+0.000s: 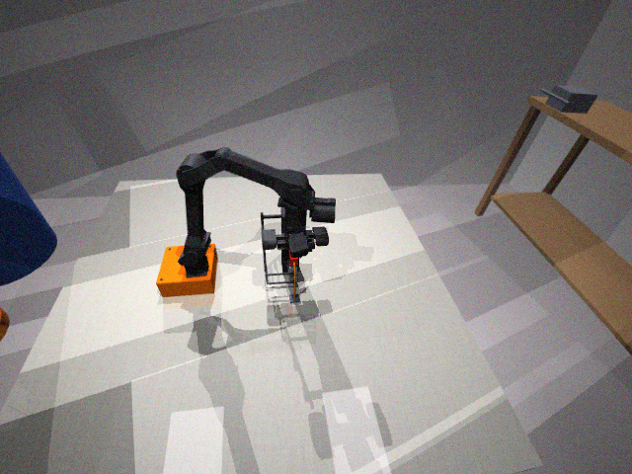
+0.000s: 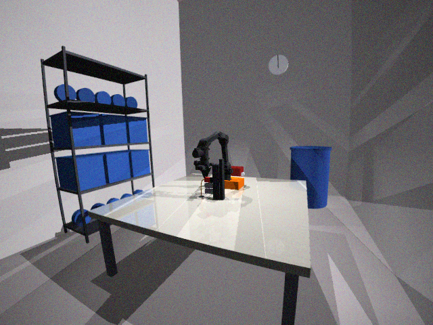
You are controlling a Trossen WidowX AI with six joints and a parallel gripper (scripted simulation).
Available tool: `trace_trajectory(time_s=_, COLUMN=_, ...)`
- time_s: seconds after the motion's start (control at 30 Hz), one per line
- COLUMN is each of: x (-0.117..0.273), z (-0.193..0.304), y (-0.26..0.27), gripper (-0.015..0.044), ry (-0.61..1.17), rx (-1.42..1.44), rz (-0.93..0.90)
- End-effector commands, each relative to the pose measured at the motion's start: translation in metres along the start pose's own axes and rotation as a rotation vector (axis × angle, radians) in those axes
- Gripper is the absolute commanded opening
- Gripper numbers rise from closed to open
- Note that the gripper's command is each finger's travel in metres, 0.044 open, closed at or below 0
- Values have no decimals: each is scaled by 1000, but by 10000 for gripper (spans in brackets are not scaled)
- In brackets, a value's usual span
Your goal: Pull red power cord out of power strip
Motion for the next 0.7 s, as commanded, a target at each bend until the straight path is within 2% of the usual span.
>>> trace_trajectory(time_s=0.0, x=1, z=7, y=0, gripper=160, ry=3, rx=-4, rz=-4)
trace_trajectory(time_s=0.5, x=-11, z=7, y=0, gripper=160, ry=3, rx=-4, rz=-4)
trace_trajectory(time_s=0.63, x=-9, z=7, y=0, gripper=55, ry=0, rx=0, rz=-2)
trace_trajectory(time_s=0.67, x=-9, z=7, y=0, gripper=48, ry=0, rx=0, rz=-2)
Point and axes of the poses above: the point midway between the two fingers, 35 mm back from their tips, its own x axis back along the fingers, its own y axis across the jaws, z = x × y, the point moved 6 cm from there along x, back along the fingers, and after that the axes turned 8 degrees about x, right-handed, at the moved point
